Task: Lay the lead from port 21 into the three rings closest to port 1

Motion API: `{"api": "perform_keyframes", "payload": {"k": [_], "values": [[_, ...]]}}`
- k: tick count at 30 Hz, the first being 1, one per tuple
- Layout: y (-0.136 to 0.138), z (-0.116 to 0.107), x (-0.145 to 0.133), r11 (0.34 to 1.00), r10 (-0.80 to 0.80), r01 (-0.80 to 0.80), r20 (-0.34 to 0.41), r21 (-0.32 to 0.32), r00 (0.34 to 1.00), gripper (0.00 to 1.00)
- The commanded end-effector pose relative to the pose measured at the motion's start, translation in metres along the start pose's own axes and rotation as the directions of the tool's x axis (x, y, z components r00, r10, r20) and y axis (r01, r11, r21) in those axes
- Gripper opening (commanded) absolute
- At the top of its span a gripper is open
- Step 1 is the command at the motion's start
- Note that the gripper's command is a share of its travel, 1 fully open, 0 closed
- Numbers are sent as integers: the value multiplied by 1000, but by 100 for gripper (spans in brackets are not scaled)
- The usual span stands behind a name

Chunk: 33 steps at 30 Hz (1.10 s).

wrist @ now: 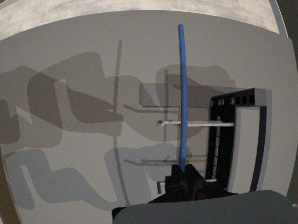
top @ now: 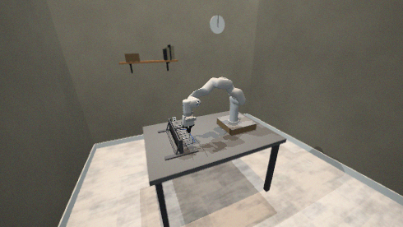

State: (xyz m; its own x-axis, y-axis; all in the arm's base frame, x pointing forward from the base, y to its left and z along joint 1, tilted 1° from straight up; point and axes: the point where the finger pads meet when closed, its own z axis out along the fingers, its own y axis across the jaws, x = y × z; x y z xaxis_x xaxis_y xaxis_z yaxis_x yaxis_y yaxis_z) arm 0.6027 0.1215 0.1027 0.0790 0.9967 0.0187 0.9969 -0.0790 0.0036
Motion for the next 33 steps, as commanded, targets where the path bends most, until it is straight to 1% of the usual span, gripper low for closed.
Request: {"api": "perform_keyframes", "payload": {"k": [1,5,7,22,24,33], "values": [[2,3,0,1000,0,0,-2,-5,1000,0],[2,11,0,1000,0,0,-2,-5,1000,0],[2,11,0,1000,0,0,-2,-5,1000,0],[2,40,0,1000,0,0,-2,-5,1000,0],[2,40,0,1000,0,0,-2,-5,1000,0],[2,57,0,1000,0,0,-2,-5,1000,0]]}}
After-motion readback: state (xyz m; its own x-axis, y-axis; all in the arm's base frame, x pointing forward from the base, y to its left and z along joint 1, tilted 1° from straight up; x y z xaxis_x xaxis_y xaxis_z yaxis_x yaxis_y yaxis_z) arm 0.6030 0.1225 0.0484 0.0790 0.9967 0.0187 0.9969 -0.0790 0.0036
